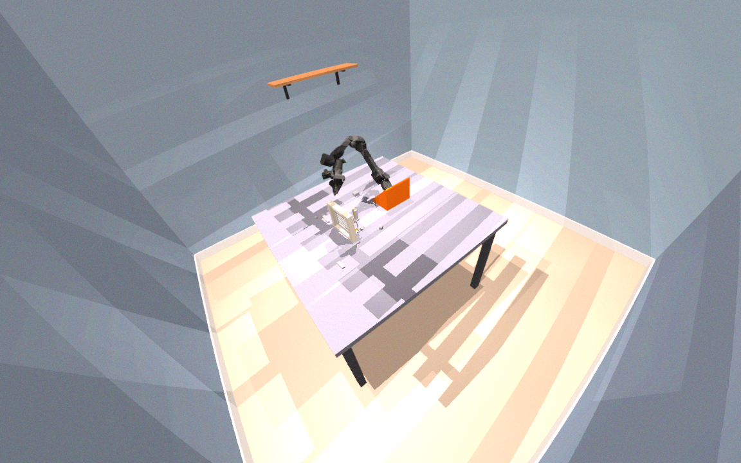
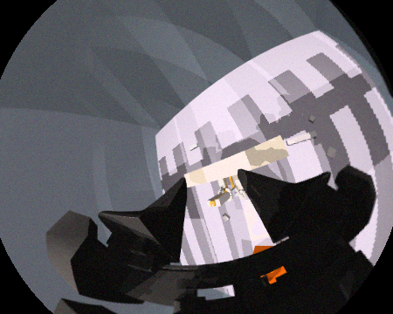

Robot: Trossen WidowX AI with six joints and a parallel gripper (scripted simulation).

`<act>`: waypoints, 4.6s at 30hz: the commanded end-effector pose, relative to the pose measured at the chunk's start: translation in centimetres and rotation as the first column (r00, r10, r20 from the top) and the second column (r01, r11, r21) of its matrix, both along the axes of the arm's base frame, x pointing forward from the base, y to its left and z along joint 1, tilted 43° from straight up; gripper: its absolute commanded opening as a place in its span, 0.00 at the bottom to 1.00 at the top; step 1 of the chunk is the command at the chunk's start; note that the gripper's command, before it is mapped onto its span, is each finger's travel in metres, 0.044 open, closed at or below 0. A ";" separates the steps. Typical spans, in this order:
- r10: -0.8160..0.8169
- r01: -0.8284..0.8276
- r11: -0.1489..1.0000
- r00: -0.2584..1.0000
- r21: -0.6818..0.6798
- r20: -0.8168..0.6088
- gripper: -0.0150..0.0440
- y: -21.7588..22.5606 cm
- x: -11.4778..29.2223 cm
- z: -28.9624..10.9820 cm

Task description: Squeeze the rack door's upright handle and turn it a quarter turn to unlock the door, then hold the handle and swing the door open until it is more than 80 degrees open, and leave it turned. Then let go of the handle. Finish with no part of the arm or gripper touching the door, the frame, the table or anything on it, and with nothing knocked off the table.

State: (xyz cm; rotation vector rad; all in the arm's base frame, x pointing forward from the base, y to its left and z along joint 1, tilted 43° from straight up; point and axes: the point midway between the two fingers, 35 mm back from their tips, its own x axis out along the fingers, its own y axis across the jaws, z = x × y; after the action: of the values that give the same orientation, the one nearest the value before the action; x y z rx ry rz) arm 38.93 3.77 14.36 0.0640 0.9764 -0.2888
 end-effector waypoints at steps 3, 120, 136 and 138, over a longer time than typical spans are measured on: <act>-0.032 0.027 0.999 0.993 -0.044 -0.115 0.75 0.5 -0.2 -2.2; -0.003 -0.478 0.798 0.604 -0.366 -0.797 0.29 -1.6 -4.5 -16.0; 0.270 -0.921 0.382 0.034 0.075 -0.962 0.29 -1.6 -4.5 -16.0; 0.279 -0.939 0.314 -0.050 0.140 -0.959 0.29 -1.6 -4.5 -16.0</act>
State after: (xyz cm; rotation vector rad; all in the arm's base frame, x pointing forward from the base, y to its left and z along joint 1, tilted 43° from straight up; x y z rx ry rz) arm 34.43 2.10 -1.68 -1.3584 1.8513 0.3603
